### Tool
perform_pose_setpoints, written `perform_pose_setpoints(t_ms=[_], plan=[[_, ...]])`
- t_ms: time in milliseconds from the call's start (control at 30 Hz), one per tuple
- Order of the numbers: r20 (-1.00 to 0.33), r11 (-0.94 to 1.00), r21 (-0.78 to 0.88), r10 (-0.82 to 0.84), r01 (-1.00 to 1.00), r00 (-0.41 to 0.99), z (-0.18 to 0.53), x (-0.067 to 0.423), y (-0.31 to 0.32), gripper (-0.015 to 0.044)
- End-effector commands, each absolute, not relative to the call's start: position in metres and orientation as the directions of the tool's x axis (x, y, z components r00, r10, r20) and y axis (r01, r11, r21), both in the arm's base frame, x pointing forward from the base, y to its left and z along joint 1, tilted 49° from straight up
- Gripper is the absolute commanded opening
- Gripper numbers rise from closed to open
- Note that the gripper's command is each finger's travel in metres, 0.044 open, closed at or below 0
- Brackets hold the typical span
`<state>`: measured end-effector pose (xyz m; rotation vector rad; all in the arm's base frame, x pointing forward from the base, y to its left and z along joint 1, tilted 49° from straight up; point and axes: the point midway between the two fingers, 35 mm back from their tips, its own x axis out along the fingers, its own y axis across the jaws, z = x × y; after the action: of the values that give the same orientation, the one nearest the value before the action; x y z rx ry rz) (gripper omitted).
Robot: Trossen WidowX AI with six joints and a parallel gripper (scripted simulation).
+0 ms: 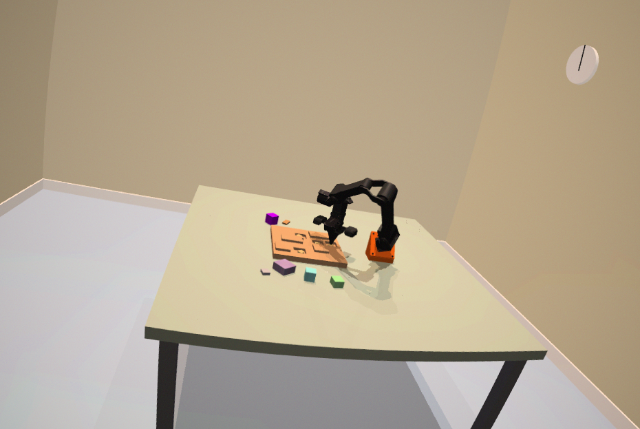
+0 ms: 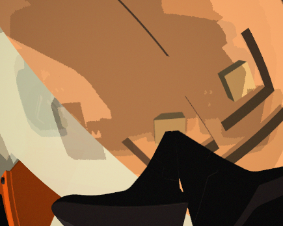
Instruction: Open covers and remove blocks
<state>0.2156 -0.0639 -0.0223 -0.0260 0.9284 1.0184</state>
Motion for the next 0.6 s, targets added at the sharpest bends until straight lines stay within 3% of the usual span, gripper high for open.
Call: perform_pose_setpoints(t_ms=[0, 567], plan=[[-0.669, 0.559, 0.388, 0.718, -0.733, 0.194, -0.024, 0.216, -0.061, 0.0000], [-0.669, 0.560, 0.388, 0.717, -0.733, 0.194, -0.036, 0.210, -0.066, 0.0000]])
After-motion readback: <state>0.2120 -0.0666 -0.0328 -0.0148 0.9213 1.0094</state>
